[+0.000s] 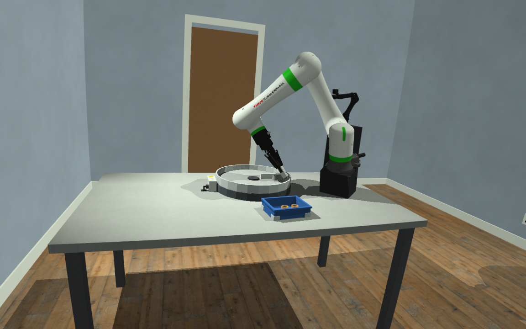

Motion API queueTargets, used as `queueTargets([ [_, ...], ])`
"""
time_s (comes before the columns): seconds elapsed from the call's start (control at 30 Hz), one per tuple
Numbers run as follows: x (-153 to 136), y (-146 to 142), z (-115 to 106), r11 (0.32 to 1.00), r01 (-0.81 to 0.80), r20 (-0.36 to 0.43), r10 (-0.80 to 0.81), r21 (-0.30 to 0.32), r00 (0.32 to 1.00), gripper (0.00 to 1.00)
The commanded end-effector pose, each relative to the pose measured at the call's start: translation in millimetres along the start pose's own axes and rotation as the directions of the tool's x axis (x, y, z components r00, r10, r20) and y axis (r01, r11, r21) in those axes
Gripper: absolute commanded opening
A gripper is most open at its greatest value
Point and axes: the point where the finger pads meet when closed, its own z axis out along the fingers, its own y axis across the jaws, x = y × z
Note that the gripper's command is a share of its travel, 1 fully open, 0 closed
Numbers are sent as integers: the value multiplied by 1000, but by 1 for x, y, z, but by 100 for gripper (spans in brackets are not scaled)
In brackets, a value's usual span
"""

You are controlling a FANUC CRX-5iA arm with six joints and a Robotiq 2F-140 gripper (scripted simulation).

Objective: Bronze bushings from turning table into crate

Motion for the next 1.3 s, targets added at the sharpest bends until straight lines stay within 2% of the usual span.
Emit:
queueTargets([
  [0.0,0,1,0,1000,0,-1,0,-1,1000,0],
  [0.43,-8,1,-10,1000,0,-1,0,-1,1000,0],
  [0.83,-38,1,-46,1000,0,-1,0,-1,1000,0],
  [1.27,-40,1,-48,1000,0,-1,0,-1,1000,0],
])
